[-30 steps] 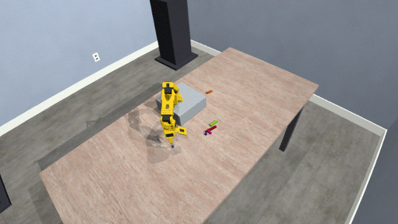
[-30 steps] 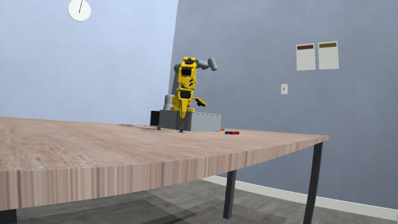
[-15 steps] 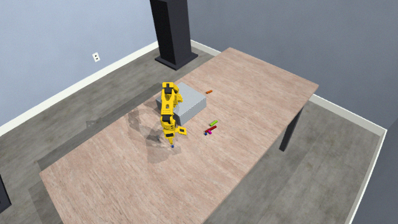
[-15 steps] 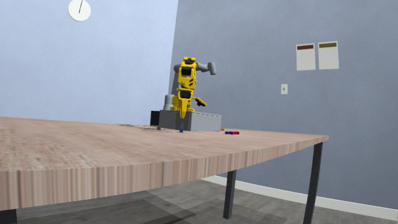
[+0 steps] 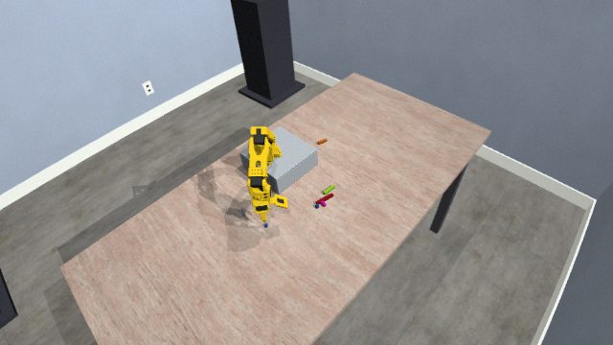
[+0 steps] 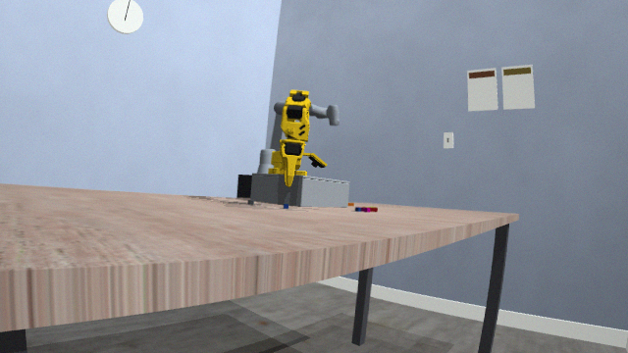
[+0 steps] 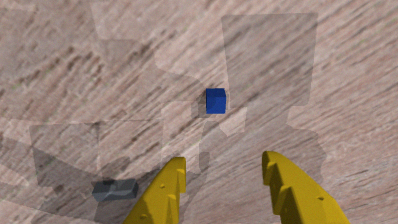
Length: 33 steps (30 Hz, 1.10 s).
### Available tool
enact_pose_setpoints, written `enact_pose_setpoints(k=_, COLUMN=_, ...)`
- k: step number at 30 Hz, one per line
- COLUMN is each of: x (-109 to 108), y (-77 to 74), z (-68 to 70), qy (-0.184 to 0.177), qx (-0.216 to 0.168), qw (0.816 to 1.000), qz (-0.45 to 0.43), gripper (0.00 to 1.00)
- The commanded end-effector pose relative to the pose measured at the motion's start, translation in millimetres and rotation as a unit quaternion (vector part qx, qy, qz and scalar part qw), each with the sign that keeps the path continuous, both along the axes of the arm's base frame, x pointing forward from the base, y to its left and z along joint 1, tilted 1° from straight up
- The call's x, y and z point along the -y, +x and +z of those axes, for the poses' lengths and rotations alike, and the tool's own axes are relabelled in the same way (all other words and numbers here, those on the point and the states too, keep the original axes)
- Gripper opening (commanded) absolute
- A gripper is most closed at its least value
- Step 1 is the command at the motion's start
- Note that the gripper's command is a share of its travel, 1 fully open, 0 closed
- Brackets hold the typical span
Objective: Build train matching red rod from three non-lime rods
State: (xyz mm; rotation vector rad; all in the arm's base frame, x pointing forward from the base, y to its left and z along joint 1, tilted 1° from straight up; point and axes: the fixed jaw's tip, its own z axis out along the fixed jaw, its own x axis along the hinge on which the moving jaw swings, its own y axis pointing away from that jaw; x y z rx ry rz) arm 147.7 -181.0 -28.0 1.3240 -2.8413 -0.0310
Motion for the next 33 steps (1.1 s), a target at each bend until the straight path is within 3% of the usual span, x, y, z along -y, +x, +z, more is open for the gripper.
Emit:
enact_pose_setpoints(k=1, x=-6, y=8.2, z=3.9, qy=-0.003, qx=0.003, qw=1.000, qz=0.004, gripper=0.17)
enact_pose_setpoints(k=14, x=-46, y=46.1, z=3.8, qy=-0.004, qx=0.003, qw=1.000, qz=0.019, gripper=0.17)
enact_pose_setpoints(k=24, x=-126, y=85.4, z=3.5, qy=-0.006, qx=0.003, qw=0.999, qz=0.044, gripper=0.18)
enact_pose_setpoints(k=27, x=-148, y=90.2, z=3.4, qy=-0.006, qx=0.003, qw=0.999, qz=0.050, gripper=0.18)
enact_pose_setpoints(k=29, x=-148, y=90.2, z=3.4, qy=-0.006, qx=0.003, qw=0.999, qz=0.050, gripper=0.18)
enact_pose_setpoints(k=33, x=-191, y=94.2, z=3.3, qy=-0.007, qx=0.004, qw=0.998, qz=0.062, gripper=0.18)
